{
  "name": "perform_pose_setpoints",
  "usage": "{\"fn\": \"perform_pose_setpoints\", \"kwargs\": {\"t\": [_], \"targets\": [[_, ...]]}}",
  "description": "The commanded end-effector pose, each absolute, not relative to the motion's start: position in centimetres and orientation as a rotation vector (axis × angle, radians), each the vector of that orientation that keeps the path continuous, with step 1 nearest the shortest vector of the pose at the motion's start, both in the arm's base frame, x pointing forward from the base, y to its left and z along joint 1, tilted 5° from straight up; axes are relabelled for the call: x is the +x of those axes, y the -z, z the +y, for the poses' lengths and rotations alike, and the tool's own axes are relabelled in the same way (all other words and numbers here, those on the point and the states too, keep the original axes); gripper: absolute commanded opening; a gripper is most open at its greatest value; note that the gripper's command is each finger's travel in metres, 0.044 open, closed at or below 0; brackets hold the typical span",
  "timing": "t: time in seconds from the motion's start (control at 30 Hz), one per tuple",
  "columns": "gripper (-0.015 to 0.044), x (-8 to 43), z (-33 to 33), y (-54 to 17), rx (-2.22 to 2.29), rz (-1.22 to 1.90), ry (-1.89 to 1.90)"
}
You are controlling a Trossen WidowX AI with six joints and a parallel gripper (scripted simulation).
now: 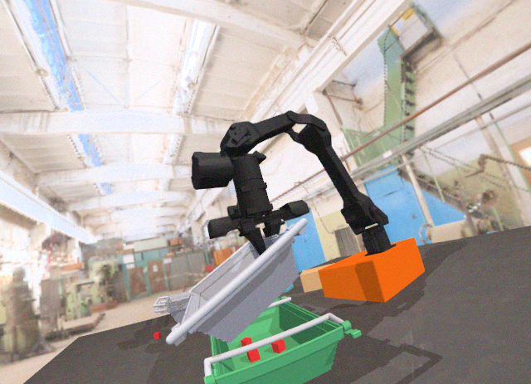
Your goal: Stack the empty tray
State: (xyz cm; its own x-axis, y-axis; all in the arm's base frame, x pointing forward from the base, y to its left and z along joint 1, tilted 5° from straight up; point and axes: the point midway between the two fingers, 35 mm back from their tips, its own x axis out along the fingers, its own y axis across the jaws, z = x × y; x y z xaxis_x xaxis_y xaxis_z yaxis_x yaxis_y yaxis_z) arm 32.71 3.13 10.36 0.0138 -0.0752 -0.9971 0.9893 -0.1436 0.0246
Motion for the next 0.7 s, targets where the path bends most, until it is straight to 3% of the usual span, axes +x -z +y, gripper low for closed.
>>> {"fn": "perform_pose_setpoints", "kwargs": {"t": [0.0,0.67], "targets": [[0.0,32.9,3.1,-9.8,1.272,1.058,1.324],[0.0,32.2,3.0,-7.9,1.272,1.058,1.324]]}}
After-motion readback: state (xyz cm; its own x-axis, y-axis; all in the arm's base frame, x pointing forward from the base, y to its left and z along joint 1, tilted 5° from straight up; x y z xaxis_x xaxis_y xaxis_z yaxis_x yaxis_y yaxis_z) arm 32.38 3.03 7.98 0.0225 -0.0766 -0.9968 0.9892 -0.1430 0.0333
